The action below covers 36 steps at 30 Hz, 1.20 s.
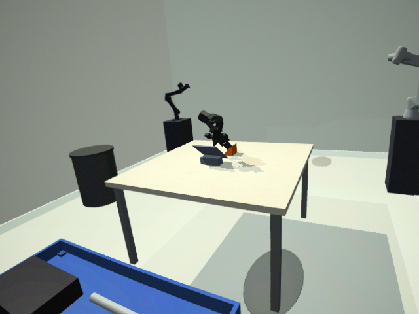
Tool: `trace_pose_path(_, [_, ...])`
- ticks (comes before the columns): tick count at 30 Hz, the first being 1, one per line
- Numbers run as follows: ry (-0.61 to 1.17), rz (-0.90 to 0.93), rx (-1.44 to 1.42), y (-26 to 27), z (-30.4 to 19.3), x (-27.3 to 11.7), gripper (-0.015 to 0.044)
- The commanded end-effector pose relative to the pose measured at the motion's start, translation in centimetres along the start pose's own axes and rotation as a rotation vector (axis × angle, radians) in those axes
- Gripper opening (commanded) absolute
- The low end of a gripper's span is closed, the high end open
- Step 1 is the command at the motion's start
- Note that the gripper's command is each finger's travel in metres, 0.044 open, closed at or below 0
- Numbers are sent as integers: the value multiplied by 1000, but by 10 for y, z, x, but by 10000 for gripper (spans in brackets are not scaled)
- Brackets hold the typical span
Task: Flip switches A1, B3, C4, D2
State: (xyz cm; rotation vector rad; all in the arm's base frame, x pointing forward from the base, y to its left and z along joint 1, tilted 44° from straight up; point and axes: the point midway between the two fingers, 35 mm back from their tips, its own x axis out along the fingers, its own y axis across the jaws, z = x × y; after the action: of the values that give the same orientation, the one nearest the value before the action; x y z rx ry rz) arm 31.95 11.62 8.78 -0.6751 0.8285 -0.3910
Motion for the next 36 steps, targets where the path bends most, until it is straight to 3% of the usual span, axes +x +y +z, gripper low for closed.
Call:
trace_pose_path(1, [0,3,-3,1,0,1,0])
trace_pose_path(36, [-2,3,-1,1,0,-6,0])
